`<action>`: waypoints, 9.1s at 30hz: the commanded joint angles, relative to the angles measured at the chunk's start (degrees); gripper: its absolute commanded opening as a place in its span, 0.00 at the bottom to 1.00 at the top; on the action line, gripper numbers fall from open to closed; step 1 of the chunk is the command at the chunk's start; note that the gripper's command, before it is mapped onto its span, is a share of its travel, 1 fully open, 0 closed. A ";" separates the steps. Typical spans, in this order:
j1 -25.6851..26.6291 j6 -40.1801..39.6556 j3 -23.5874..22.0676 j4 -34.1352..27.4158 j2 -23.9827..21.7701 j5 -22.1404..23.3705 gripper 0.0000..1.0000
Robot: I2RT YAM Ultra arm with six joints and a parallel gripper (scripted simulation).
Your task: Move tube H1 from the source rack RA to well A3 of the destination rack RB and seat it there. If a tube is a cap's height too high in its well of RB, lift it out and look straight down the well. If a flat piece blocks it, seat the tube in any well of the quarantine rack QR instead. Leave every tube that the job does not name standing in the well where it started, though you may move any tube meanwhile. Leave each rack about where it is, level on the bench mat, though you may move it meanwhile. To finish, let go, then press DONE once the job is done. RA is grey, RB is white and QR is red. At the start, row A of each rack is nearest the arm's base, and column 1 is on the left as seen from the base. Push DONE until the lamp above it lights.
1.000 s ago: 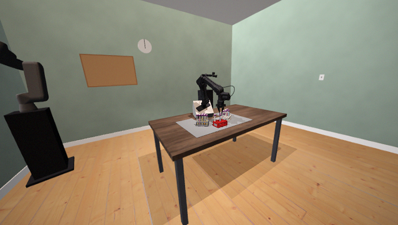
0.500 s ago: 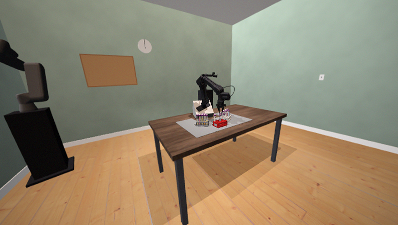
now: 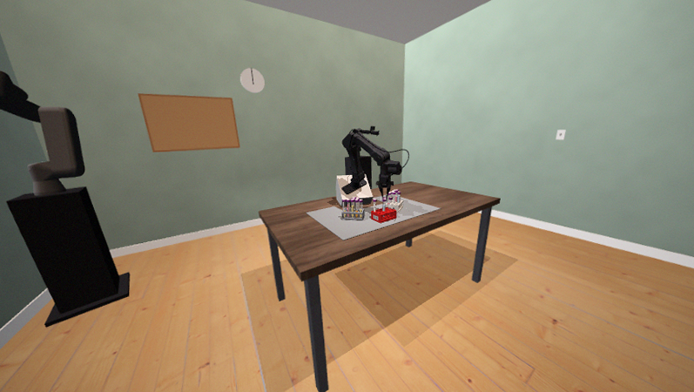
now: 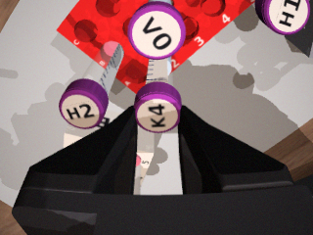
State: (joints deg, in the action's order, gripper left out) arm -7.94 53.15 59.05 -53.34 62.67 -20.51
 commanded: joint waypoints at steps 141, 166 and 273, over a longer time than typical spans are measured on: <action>-8.53 -36.67 2.61 -18.74 -16.46 -5.63 0.00; 22.20 -64.12 -6.00 -17.58 -30.98 10.71 0.00; 100.46 -133.87 4.47 -22.23 -3.01 55.41 0.00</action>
State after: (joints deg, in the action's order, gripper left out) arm 92.64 -81.38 62.35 -75.75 59.59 34.83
